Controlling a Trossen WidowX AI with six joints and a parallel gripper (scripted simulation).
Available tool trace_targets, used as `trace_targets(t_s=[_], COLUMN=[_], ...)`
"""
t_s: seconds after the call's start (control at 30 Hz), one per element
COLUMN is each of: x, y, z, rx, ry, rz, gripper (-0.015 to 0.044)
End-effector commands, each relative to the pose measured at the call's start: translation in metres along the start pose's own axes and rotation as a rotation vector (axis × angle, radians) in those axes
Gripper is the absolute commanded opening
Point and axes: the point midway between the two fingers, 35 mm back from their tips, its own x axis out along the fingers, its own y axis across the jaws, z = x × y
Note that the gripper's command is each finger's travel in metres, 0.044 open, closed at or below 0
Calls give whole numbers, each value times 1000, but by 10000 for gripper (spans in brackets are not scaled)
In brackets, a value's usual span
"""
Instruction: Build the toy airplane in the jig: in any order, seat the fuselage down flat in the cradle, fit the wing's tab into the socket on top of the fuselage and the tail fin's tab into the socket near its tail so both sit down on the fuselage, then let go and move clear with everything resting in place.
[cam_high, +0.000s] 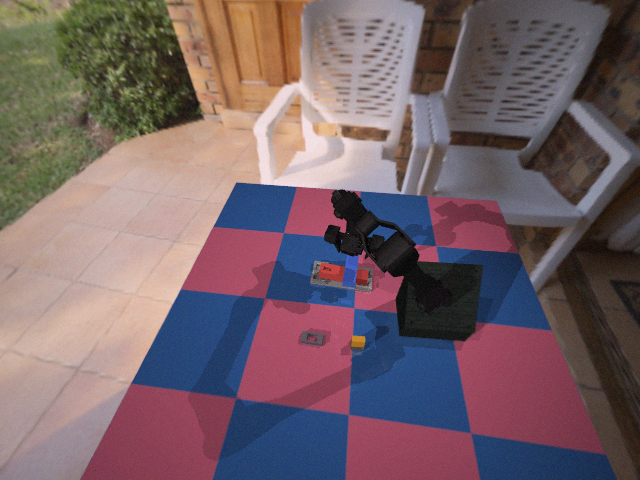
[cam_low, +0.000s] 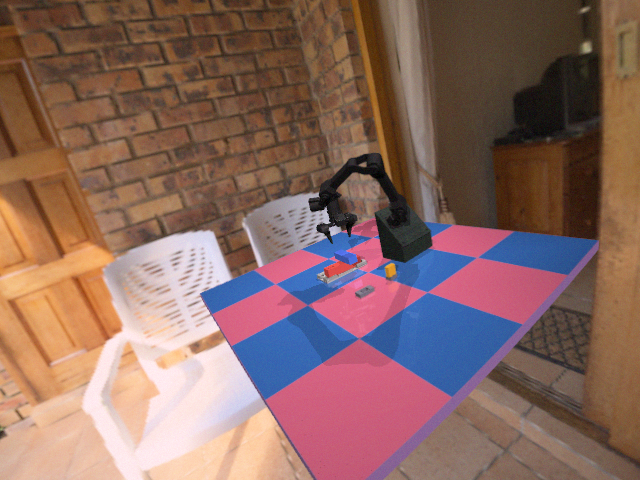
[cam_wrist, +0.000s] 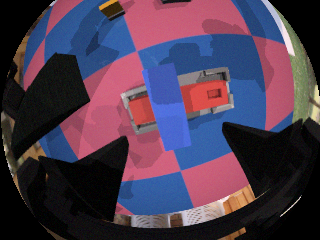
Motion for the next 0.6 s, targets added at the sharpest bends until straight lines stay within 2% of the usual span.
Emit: trace_targets(t_s=[0.0, 0.37, 0.57], x=[-2, -3, -3], y=[-1, -2, -2], z=[-2, -1, -1], rx=[215, 1232, 1292], ry=[5, 3, 3], rz=[-2, -5, -5], gripper=[440, 440, 440])
